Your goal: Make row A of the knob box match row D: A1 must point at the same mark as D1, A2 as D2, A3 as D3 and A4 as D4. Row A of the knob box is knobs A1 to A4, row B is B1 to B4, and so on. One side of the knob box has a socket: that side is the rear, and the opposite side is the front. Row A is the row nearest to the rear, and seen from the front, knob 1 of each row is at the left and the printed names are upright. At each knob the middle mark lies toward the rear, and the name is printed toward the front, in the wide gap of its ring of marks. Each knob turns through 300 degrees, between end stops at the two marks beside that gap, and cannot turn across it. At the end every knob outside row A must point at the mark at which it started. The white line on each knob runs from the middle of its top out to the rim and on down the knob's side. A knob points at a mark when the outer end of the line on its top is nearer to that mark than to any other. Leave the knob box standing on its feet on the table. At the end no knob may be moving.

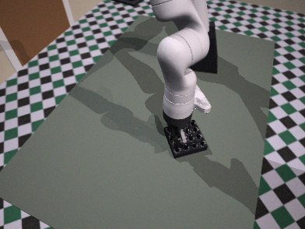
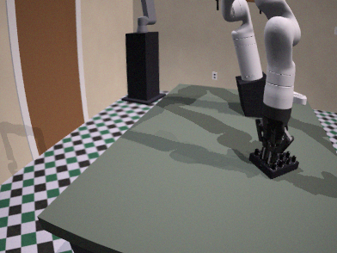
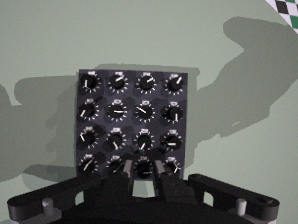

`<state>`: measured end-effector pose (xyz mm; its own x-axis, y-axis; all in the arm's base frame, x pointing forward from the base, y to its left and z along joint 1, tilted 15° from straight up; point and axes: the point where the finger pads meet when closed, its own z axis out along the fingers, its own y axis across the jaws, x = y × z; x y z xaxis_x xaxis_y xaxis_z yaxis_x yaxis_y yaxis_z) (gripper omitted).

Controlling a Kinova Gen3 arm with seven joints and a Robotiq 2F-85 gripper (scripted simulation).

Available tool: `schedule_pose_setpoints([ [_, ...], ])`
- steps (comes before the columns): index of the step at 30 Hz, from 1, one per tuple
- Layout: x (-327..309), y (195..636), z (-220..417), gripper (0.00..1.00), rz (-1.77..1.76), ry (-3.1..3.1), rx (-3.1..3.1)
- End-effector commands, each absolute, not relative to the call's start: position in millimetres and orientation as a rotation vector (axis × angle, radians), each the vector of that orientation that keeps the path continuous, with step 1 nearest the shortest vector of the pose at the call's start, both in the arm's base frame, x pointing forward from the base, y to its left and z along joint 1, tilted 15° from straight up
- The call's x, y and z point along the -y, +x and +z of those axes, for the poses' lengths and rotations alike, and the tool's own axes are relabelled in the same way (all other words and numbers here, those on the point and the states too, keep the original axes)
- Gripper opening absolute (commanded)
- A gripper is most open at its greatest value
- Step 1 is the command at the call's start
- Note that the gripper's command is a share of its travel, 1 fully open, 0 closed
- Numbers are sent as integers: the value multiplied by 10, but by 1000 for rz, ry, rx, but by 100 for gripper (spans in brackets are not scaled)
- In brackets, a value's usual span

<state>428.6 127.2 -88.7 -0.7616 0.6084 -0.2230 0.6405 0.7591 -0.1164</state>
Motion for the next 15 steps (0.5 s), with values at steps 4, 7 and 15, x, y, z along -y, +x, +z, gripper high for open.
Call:
schedule_pose_setpoints([
  [4, -1276, 4290, -881, 19, -276, 996, -2783],
  [7, -1276, 4290, -881, 19, -276, 996, -2783],
  [15, -1301, 4280, -778, 19, -276, 996, -2783],
])
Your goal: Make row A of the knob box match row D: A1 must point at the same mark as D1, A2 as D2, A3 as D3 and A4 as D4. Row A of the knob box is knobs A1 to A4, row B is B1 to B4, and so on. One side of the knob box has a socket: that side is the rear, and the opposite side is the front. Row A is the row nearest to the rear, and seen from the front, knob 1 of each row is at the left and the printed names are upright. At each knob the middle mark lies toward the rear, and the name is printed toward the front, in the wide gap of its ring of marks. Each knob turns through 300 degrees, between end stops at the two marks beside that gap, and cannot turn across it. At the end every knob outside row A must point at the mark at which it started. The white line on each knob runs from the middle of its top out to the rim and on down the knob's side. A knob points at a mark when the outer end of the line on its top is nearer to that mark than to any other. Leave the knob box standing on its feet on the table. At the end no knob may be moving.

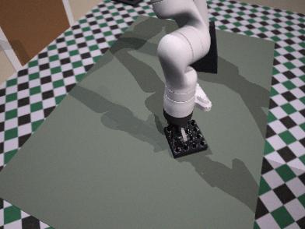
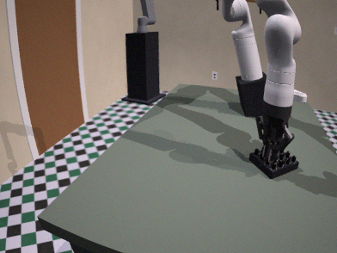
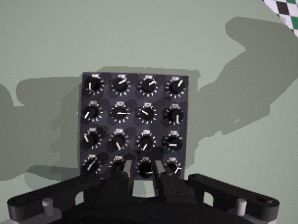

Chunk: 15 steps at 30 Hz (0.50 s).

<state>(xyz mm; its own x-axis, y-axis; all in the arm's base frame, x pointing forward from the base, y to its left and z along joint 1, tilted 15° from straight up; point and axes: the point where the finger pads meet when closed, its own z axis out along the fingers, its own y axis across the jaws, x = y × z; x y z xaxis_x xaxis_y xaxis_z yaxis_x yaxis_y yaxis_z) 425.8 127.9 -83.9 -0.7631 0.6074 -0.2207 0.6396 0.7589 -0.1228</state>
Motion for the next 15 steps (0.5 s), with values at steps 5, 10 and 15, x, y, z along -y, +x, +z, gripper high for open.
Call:
schedule_pose_setpoints([
  [5, -1320, 4271, -695, 19, -276, 996, -2783],
  [10, -1351, 4258, -568, 19, -276, 996, -2783],
  [15, -1363, 4253, -515, 19, -276, 996, -2783],
])
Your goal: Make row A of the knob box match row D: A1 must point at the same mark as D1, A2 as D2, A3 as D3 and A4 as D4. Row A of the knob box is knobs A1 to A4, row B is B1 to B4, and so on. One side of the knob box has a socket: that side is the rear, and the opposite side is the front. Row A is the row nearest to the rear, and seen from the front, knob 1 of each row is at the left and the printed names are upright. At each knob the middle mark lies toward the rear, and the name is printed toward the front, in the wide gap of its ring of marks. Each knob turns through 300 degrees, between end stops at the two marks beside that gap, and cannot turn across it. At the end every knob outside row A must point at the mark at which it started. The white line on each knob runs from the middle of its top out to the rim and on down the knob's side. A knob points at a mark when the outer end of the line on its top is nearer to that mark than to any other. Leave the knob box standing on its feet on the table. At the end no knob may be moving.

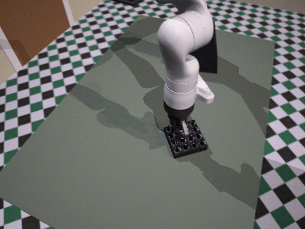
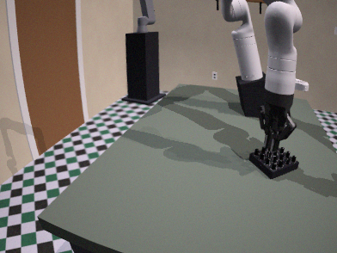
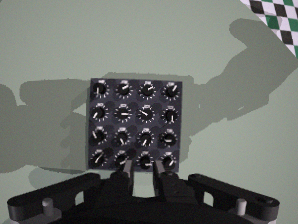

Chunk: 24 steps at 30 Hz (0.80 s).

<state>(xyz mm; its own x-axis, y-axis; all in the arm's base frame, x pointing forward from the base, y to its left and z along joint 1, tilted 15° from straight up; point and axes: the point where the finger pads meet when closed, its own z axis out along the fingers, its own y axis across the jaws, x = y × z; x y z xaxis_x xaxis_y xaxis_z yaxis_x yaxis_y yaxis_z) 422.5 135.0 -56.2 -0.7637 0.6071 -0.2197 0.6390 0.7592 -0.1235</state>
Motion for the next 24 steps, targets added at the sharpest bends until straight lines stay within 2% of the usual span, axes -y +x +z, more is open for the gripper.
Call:
schedule_pose_setpoints([
  [1, -1364, 4253, -513, 19, -276, 996, -2783],
  [24, -1360, 4245, -512, 19, -274, 1046, -2763],
])
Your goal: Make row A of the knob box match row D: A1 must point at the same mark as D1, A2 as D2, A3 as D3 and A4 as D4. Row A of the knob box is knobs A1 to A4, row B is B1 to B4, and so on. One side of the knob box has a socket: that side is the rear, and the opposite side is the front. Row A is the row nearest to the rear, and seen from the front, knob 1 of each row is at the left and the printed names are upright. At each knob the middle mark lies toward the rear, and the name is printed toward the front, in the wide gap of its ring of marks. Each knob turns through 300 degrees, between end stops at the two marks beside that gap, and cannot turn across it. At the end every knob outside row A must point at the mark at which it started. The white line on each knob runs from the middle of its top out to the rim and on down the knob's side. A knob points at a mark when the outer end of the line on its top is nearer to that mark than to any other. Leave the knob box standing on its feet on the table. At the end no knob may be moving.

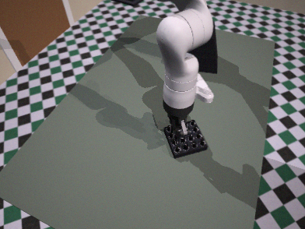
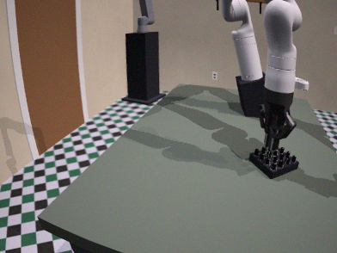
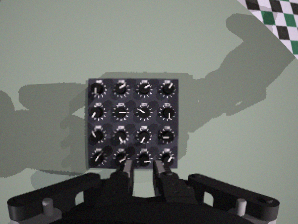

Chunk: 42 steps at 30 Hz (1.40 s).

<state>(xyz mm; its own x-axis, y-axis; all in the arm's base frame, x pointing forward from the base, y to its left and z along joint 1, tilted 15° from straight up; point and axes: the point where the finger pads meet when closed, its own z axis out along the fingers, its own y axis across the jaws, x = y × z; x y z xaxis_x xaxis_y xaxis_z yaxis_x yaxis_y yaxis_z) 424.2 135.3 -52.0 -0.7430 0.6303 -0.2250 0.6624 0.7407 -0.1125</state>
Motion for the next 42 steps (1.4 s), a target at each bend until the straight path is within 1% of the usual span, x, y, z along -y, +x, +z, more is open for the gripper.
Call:
schedule_pose_setpoints([
  [1, -1359, 4242, -512, 19, -274, 1063, -2756],
  [17, -1335, 4176, -495, 19, -243, 1591, -2464],
  [30, -1345, 4154, -434, 19, -145, 2262, -1815],
  [32, -1345, 4154, -434, 19, -145, 2262, -1815],
  [42, -1381, 4193, -369, 19, -43, 2590, -1279],
])
